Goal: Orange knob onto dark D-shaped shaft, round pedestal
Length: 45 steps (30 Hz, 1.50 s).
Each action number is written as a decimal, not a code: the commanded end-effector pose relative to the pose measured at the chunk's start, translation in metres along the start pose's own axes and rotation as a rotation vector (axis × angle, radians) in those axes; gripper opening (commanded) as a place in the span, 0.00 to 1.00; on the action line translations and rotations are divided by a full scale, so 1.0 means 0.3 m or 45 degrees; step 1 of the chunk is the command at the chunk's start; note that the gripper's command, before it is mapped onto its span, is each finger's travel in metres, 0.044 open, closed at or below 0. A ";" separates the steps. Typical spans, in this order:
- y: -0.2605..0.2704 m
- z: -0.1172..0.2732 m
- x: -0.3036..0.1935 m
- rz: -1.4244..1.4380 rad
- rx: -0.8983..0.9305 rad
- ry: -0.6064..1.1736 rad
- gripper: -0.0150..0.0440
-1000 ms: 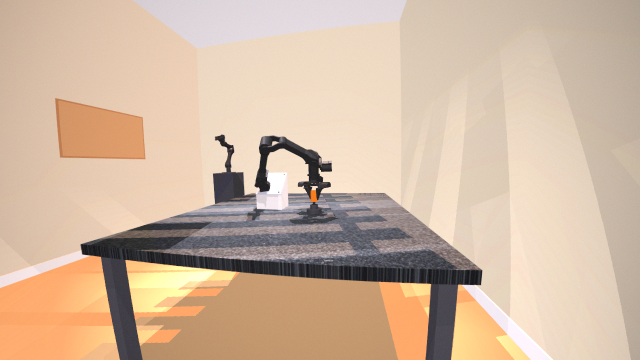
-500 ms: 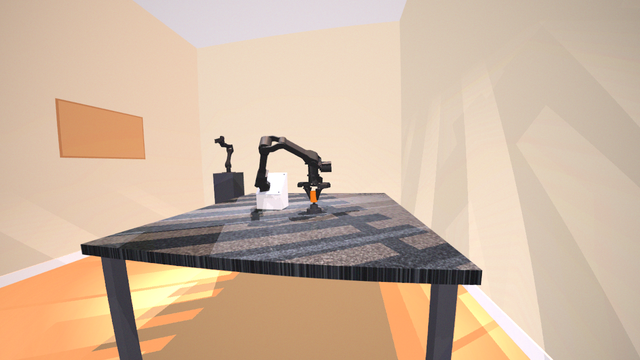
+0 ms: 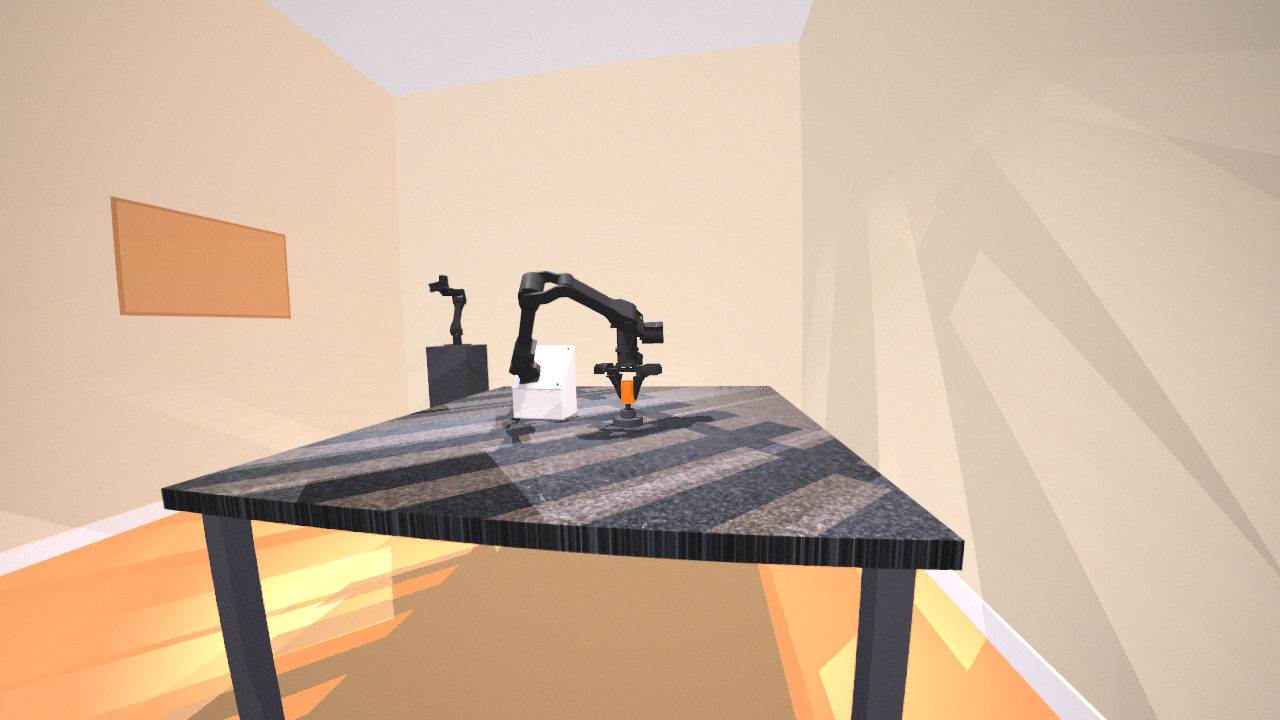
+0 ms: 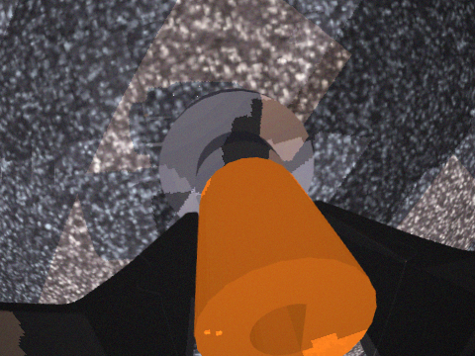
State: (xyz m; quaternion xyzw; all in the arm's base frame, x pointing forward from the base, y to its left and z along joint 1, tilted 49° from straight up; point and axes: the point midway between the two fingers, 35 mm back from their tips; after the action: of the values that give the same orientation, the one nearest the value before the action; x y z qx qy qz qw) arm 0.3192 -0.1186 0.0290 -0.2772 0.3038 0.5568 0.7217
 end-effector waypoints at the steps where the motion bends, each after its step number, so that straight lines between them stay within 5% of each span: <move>1: -0.005 0.003 0.002 0.098 -0.005 0.000 0.25; 45: 0.001 -0.003 -0.001 0.365 -0.005 0.001 0.25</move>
State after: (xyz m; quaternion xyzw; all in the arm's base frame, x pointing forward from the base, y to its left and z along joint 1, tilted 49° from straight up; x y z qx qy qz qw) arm 0.3195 -0.1187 0.0286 -0.2332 0.3384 0.6522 0.6370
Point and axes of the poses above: the point midway between the two fingers, 35 mm back from their tips, its own z axis back along the fingers, its own y axis across the jaws, x = y × z, and after that the axes turned 4 degrees about z, right-handed
